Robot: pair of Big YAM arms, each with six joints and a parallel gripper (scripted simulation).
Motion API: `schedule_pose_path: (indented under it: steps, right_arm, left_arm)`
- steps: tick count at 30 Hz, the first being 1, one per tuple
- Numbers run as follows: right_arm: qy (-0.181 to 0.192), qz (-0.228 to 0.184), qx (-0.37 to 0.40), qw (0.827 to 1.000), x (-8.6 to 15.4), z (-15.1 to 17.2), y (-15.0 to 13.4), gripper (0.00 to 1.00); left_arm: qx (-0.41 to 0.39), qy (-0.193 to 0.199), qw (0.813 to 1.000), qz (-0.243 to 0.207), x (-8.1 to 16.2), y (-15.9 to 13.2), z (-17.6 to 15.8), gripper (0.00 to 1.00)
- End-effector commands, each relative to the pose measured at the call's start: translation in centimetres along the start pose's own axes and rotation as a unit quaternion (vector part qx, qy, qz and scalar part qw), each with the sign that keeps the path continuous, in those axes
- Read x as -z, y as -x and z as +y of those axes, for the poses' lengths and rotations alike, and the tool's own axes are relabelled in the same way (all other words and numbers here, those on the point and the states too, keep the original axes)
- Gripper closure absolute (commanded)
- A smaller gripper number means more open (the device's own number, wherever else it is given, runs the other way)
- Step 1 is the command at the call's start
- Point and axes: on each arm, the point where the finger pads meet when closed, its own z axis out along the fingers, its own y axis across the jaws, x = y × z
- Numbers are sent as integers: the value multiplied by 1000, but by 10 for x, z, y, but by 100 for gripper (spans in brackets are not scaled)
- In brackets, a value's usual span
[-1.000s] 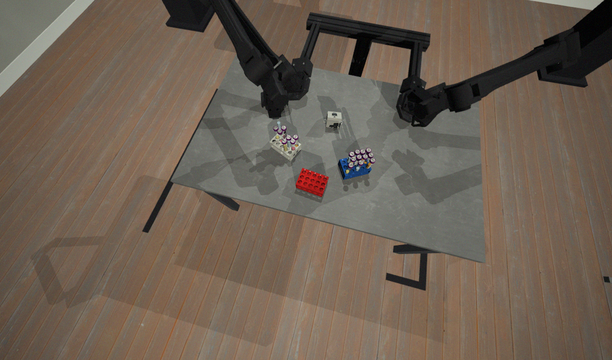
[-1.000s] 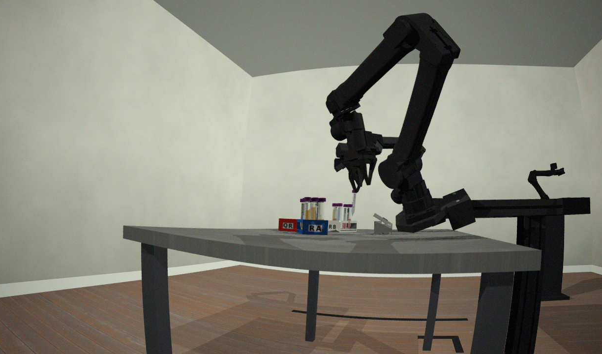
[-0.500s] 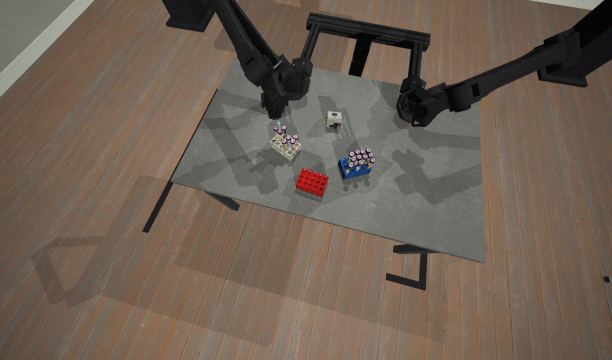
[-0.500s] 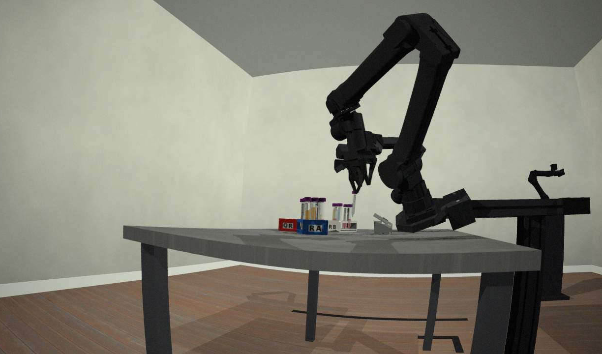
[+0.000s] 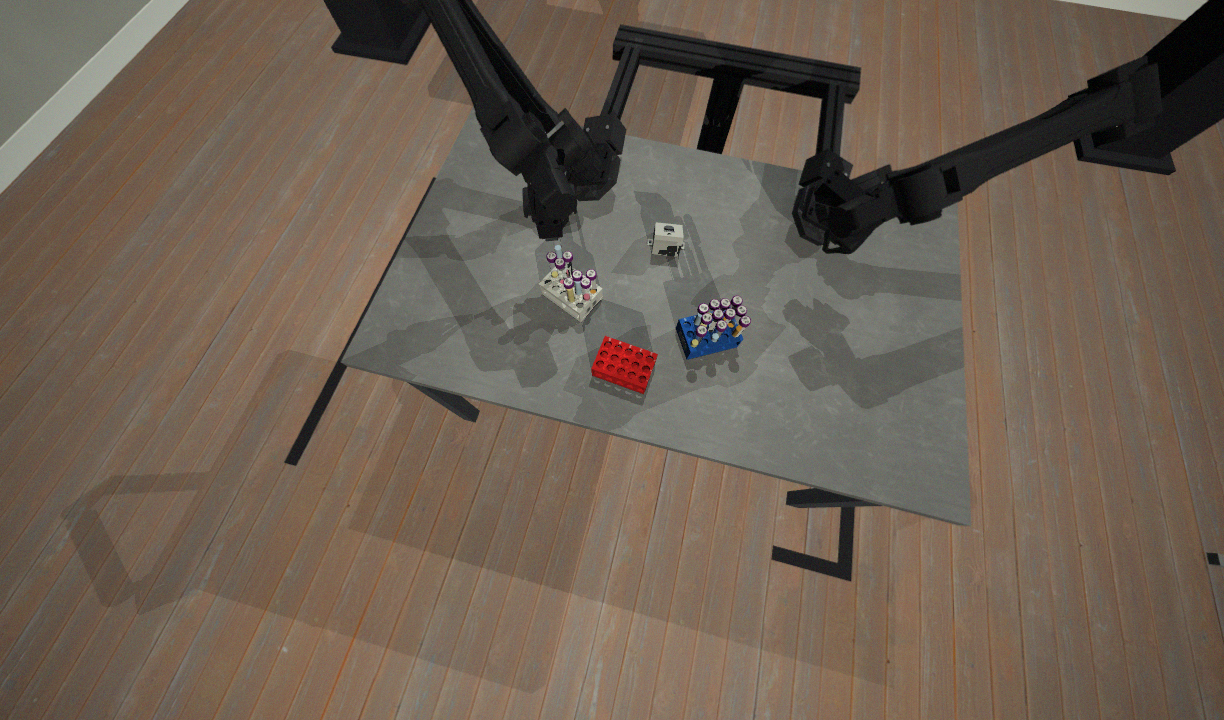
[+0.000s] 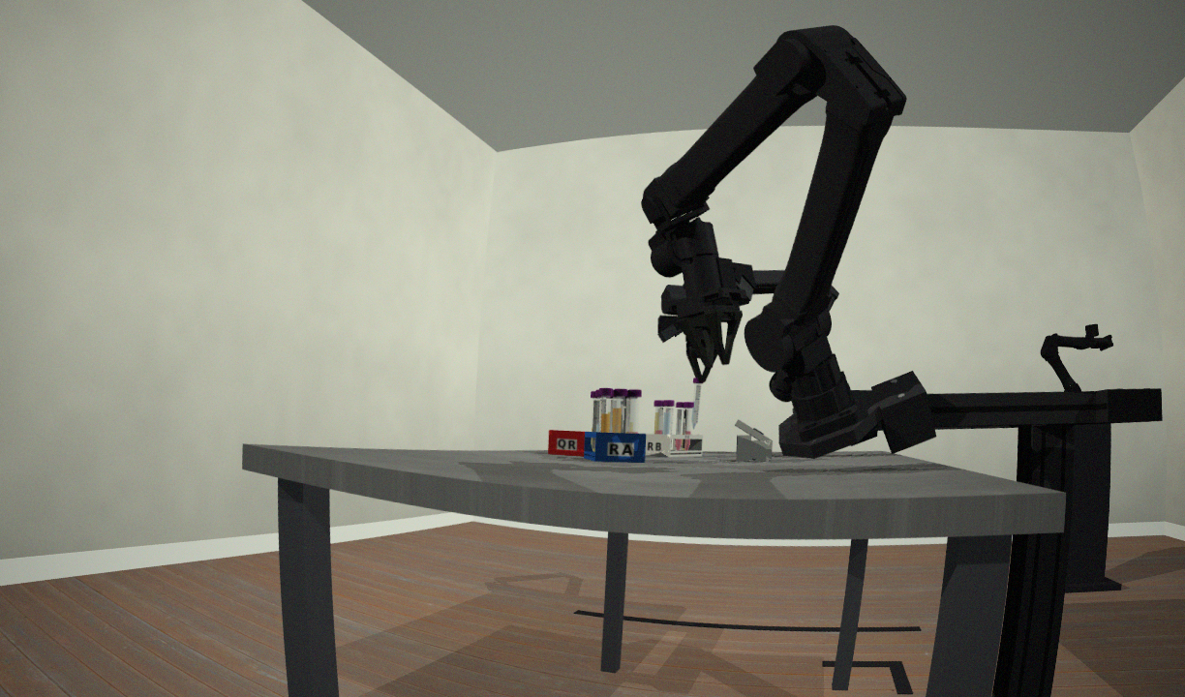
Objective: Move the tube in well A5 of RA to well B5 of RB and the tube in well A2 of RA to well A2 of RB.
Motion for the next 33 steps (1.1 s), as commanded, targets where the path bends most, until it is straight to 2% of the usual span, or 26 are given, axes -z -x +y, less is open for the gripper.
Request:
schedule_pose_path:
  steps: [1,33]
  right_arm:
    - [0,2,0,1000,-5,-1,-1,100]
    - [-1,5,2,1000,-16,0,-1,100]
  left_arm:
    - [5,12,1000,-4,10,-1,8,70]
    - [5,12,1000,-4,10,-1,8,70]
